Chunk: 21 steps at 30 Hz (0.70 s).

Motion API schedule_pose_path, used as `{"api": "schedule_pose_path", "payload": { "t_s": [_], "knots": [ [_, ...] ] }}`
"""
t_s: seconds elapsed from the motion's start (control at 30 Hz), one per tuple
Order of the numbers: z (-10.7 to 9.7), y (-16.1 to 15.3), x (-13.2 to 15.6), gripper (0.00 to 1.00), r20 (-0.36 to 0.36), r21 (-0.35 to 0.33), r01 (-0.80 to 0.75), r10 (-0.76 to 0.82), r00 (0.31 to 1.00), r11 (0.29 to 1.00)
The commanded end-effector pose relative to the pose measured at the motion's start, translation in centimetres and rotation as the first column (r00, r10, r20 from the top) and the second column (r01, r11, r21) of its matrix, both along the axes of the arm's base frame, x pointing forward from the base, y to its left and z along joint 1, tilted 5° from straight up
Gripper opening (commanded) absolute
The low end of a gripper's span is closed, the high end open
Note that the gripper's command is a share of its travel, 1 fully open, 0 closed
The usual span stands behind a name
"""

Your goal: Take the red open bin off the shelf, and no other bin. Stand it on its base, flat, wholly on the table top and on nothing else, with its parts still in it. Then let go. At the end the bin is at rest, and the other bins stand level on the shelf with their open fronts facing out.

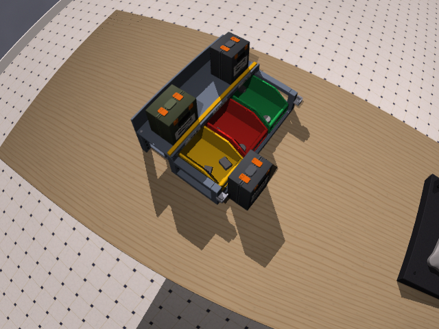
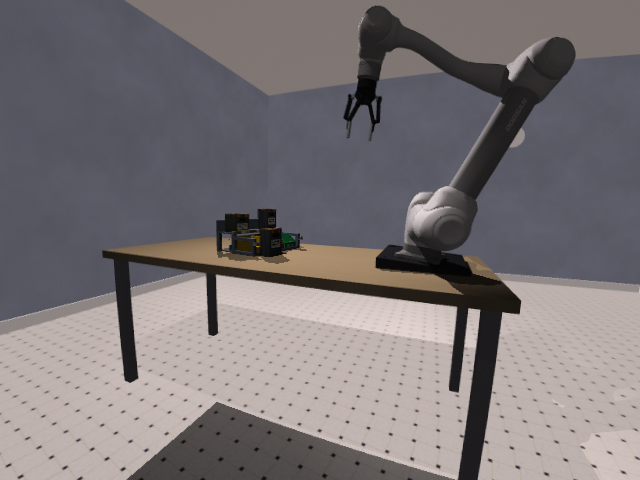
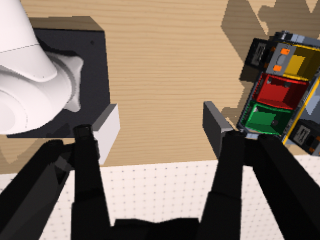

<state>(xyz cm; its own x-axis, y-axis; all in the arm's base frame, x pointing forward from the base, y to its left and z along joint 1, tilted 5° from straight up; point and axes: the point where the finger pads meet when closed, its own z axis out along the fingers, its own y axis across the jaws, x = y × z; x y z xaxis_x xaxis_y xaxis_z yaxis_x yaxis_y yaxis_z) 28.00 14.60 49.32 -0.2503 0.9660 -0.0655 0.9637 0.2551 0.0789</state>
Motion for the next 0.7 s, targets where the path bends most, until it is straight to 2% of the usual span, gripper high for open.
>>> {"api": "schedule_pose_path", "payload": {
  "t_s": [0.0,0.4,0.57,0.67],
  "knots": [
    [0.01,0.14,-0.21,0.57,-0.105,0.030,0.135,-0.132,0.986,0.990],
    [0.01,0.14,-0.21,0.57,-0.105,0.030,0.135,-0.132,0.986,0.990],
    [0.01,0.14,-0.21,0.57,-0.178,0.042,0.234,-0.223,0.958,0.971],
    [0.01,0.14,-0.21,0.57,-0.178,0.042,0.234,-0.223,0.958,0.971]
  ]
}}
